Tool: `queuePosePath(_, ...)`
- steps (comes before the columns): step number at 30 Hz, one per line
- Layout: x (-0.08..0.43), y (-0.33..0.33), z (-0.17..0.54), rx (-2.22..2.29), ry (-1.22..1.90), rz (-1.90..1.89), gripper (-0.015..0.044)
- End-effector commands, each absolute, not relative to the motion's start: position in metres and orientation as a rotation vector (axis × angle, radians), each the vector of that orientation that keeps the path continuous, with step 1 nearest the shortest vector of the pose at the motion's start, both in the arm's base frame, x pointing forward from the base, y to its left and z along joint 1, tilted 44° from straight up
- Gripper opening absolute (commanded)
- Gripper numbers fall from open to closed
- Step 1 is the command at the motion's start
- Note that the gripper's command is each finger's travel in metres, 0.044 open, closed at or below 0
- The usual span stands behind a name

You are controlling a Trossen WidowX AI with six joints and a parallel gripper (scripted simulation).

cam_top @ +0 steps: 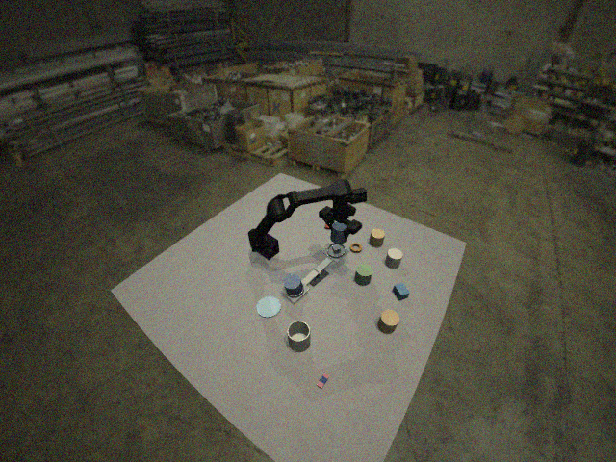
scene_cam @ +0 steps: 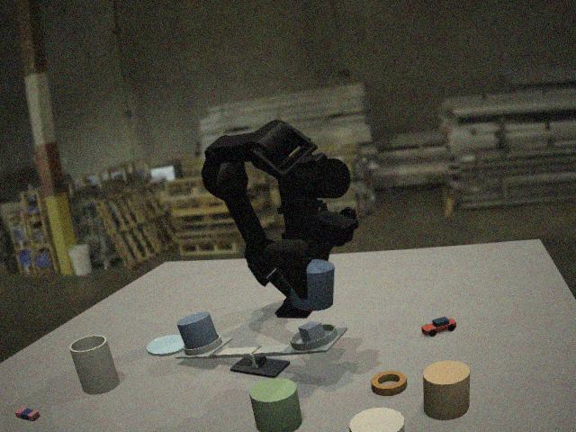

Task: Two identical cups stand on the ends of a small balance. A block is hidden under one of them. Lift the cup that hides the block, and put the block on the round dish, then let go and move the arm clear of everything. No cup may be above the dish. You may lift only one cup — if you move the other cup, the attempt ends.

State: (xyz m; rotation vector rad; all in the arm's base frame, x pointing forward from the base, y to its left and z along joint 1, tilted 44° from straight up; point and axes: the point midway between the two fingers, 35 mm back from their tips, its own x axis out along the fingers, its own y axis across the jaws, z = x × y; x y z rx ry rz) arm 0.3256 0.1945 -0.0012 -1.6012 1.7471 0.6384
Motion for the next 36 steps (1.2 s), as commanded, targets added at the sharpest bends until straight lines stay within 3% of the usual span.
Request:
queuePosePath(1, 0.3241, 0.202, 0.0055, -1.6, 1.735, 0.643, 0.0)
queuePosePath(36, 0.3247, 0.1989, 0.0044, -1.603, 1.742, 0.641, 0.0)
